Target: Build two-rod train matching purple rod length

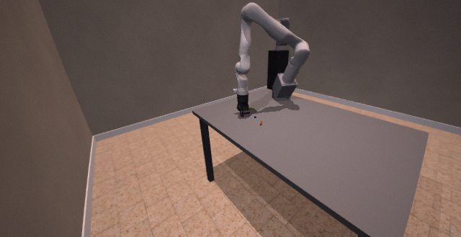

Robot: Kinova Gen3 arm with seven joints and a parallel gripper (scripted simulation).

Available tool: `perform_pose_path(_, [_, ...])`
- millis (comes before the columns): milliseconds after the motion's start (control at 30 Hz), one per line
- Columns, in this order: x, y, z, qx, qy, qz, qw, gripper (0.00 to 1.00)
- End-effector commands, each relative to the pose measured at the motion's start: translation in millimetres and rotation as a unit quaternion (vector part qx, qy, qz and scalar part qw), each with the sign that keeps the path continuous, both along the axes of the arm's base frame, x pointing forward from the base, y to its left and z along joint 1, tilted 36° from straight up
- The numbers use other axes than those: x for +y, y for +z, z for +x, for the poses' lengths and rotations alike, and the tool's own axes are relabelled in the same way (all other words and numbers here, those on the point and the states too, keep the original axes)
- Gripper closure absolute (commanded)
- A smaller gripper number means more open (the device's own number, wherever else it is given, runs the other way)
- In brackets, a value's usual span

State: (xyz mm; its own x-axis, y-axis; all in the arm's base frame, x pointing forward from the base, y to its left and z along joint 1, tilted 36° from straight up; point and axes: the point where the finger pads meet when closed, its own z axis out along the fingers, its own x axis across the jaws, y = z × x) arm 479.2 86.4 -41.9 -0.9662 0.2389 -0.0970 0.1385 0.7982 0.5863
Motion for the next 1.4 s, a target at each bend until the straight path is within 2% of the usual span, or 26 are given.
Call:
perform_pose_path(0, [-1, 0.4, 0, -0.001, -0.001, 0.000, 1.000, 0.76])
perform_pose_path(733, [-3, 3.8, 0, -0.001, -0.001, 0.000, 1.000, 0.76])
perform_pose_path(867, [-14, 19.7, -5, -0.001, -0.001, 0.000, 1.000, 0.76])
perform_pose_path(1100, [-42, 61.1, -16, -0.001, -0.001, 0.000, 1.000, 0.76])
perform_pose_path(1167, [-42, 61.1, -16, -0.001, -0.001, 0.000, 1.000, 0.76])
perform_pose_path(1367, [-55, 79.8, -21, -0.001, -0.001, 0.000, 1.000, 0.76])
